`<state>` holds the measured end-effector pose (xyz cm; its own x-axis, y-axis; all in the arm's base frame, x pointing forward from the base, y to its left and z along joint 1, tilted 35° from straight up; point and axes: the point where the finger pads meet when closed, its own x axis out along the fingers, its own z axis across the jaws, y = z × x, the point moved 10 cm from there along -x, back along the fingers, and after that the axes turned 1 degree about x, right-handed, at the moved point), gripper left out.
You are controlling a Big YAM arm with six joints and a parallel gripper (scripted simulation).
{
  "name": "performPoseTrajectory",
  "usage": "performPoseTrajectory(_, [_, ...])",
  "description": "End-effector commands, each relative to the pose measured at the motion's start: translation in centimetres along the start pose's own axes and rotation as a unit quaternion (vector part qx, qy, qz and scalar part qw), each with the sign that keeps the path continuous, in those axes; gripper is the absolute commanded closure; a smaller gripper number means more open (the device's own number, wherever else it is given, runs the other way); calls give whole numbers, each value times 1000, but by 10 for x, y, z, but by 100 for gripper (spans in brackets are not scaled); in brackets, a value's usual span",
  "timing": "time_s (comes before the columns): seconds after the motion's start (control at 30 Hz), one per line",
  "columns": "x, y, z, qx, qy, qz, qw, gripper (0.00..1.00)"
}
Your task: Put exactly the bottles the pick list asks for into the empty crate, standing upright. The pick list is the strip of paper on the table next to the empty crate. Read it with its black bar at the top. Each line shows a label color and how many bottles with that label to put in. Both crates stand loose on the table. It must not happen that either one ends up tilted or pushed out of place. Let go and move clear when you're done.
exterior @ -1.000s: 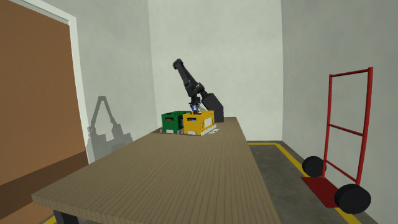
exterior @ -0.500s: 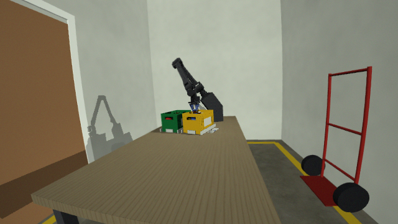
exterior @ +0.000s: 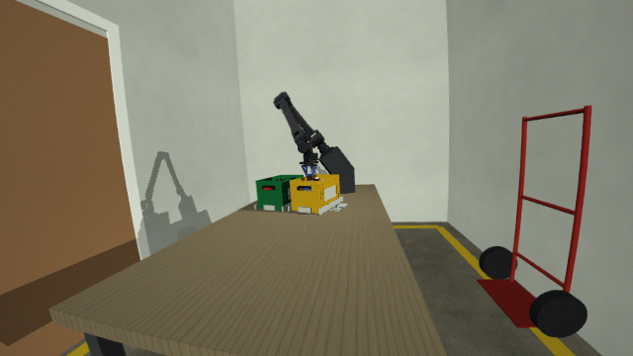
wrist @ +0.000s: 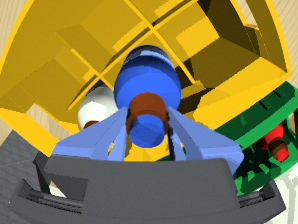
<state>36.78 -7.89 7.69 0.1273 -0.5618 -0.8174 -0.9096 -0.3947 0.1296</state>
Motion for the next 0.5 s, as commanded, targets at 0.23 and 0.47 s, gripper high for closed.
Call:
performPoseTrajectory(0.23, [-2, -5, -5, 3, 5, -7, 1000, 100])
performPoseTrajectory(0.47, [-2, -11, -11, 5, 8, -11, 1000, 100])
